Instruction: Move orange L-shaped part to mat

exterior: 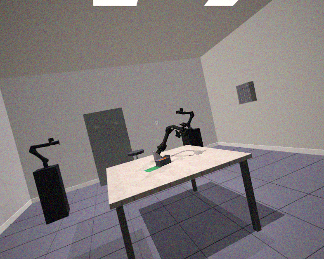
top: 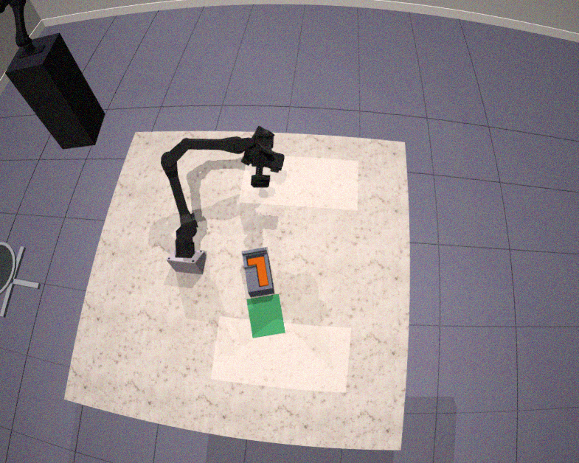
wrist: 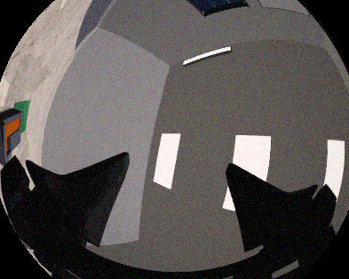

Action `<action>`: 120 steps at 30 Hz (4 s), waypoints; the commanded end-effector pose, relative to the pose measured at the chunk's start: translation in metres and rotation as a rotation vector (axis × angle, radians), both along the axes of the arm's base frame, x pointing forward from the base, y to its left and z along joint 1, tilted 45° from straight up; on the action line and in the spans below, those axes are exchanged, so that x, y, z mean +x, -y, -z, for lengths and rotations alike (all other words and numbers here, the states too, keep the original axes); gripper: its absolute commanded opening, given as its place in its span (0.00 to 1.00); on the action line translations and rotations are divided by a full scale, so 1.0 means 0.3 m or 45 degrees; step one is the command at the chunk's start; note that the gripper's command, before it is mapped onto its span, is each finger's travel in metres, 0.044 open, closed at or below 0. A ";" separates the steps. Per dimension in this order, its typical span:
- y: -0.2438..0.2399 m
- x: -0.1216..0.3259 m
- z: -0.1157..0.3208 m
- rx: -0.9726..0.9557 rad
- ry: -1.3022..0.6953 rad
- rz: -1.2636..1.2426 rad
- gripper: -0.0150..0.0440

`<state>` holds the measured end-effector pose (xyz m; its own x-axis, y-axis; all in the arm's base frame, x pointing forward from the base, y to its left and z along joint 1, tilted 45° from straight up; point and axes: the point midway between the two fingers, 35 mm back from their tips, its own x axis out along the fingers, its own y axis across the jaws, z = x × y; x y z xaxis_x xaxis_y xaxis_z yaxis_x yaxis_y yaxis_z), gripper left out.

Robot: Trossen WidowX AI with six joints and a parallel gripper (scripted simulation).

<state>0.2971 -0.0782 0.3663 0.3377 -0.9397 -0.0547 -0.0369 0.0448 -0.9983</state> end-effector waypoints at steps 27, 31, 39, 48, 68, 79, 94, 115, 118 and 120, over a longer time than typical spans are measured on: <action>0.040 -0.129 0.891 2.848 -0.411 -0.072 0.56; 0.040 -0.129 0.891 2.848 -0.411 -0.072 0.56; 0.034 -0.127 0.897 2.848 -0.411 -0.072 0.56; -0.132 -0.099 1.065 2.850 -0.410 -0.075 0.56; -0.187 -0.088 1.122 2.850 -0.409 -0.075 0.56; -0.217 -0.085 1.150 2.852 -0.410 -0.076 0.56; -0.214 -0.096 1.098 2.852 -0.410 -0.076 0.56; 0.033 -0.122 0.897 2.841 -0.389 -0.076 0.56; 0.033 -0.122 0.897 2.841 -0.389 -0.076 0.56; 0.033 -0.122 0.897 2.841 -0.389 -0.076 0.56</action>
<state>0.2603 -0.0875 0.0971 0.1290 0.6885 -0.7136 -0.1780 0.7240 0.6664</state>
